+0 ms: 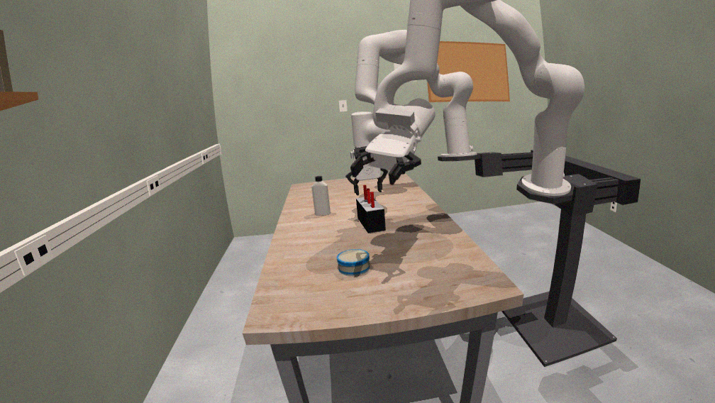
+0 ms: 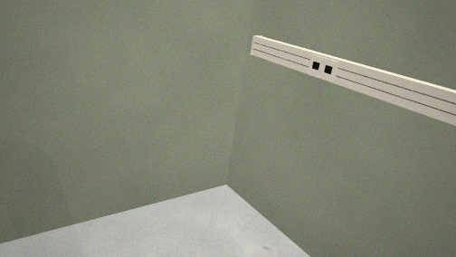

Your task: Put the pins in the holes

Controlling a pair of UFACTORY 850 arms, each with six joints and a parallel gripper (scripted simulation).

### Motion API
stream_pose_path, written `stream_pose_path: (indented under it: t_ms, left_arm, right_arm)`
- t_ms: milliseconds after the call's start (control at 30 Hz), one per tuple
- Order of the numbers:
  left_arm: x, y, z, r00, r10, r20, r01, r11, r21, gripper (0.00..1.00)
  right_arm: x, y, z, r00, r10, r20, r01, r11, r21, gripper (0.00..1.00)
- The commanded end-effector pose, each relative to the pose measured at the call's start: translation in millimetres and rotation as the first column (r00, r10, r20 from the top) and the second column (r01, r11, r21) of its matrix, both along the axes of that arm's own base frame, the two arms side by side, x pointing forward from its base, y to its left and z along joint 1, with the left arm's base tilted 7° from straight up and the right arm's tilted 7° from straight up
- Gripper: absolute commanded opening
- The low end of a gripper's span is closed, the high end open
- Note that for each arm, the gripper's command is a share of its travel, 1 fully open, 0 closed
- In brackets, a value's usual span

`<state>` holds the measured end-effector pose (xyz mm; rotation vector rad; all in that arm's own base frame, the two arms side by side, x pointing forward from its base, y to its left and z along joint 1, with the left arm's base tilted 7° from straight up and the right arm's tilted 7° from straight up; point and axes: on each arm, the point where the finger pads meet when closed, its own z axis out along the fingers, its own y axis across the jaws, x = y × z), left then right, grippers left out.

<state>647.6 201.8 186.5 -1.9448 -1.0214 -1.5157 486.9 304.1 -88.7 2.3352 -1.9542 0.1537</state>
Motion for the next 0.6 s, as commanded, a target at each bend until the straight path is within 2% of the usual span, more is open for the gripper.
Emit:
stream_pose_path:
  t_ms: [0,567]
  left_arm:
    - [1,0,1,1.000,0.000,0.002,0.000,1.000,0.001,1.00]
    - [1,0,1,1.000,0.000,0.002,0.000,1.000,0.001,1.00]
  right_arm:
    - [1,1,2,1.000,0.000,0.002,0.000,1.000,0.001,1.00]
    - [1,2,13,1.000,0.000,0.002,0.000,1.000,0.001,1.00]
